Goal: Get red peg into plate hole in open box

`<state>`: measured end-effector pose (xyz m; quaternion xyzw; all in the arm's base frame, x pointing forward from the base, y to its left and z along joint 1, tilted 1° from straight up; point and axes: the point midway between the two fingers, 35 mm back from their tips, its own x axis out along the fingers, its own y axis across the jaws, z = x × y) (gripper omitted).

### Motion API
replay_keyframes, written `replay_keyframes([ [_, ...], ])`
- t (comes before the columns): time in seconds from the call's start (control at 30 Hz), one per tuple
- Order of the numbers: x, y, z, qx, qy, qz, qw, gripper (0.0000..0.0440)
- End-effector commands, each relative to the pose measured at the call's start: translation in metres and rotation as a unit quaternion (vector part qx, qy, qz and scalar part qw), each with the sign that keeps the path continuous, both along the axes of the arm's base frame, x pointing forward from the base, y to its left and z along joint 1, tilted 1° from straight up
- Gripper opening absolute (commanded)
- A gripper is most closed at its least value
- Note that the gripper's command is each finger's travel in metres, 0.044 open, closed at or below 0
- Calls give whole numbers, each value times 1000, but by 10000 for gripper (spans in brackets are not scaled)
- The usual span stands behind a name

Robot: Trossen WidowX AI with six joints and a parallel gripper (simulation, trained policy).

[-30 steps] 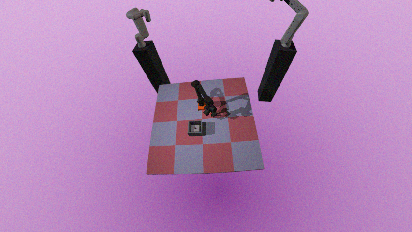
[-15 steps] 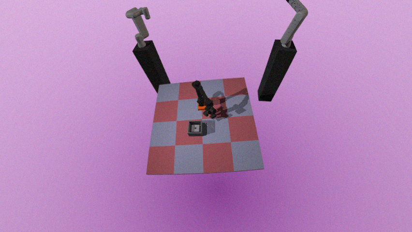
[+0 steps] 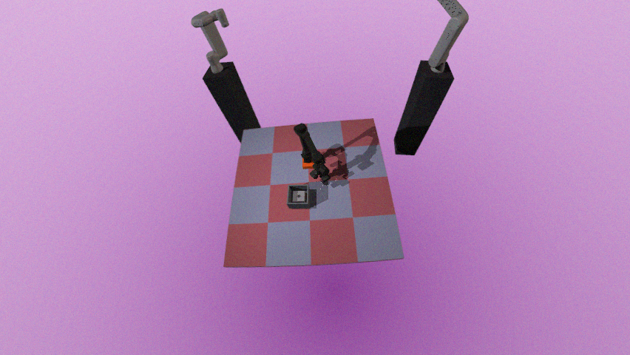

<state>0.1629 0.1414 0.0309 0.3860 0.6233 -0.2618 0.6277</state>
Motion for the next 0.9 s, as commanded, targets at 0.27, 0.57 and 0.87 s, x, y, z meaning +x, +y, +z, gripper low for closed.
replay_keyframes([
  [0.27, 33, -9, 51, -21, -76, 38, 996, 0],
  [0.57, 63, -27, 94, -45, -121, 36, 991, 0],
  [0.87, 94, -59, 112, -69, -144, 3, 987, 0],
])
